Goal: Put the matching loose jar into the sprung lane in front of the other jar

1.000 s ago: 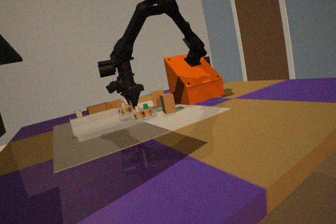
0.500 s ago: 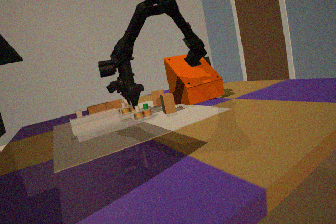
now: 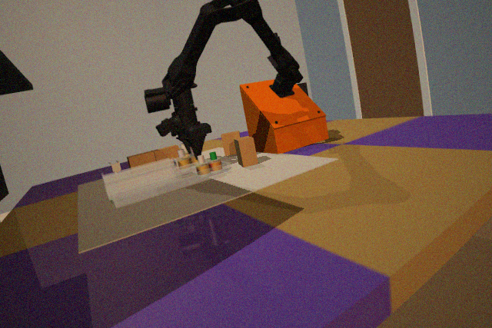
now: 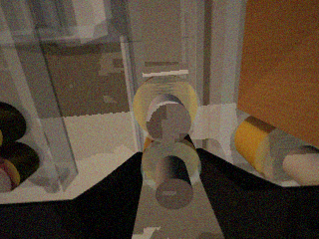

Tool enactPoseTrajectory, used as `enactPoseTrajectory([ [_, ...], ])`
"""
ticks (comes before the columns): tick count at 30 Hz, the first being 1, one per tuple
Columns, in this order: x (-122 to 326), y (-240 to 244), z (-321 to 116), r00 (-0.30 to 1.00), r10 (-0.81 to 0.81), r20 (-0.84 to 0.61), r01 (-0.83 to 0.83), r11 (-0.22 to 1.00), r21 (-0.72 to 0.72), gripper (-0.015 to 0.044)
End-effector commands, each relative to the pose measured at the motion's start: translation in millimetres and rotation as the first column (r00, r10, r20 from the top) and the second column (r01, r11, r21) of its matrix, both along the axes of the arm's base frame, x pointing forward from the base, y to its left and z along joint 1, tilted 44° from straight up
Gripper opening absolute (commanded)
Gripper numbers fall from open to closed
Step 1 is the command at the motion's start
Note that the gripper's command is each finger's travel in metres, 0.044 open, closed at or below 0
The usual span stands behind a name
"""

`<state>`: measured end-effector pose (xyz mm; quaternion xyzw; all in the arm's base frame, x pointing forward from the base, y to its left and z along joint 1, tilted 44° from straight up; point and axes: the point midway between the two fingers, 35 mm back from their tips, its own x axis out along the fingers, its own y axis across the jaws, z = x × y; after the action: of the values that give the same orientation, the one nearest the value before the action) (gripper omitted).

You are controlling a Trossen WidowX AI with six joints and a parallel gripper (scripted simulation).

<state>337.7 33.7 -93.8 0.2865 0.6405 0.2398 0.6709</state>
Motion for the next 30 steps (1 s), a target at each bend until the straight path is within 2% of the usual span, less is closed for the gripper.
enactPoseTrajectory([
  [1,1.4,1.3,1.2,1.0,-0.001,0.01,0.001,1.0,0.007,0.0],
  [30,-3.5,1.7,1.0,1.0,-0.001,0.009,0.001,1.0,0.007,0.0],
])
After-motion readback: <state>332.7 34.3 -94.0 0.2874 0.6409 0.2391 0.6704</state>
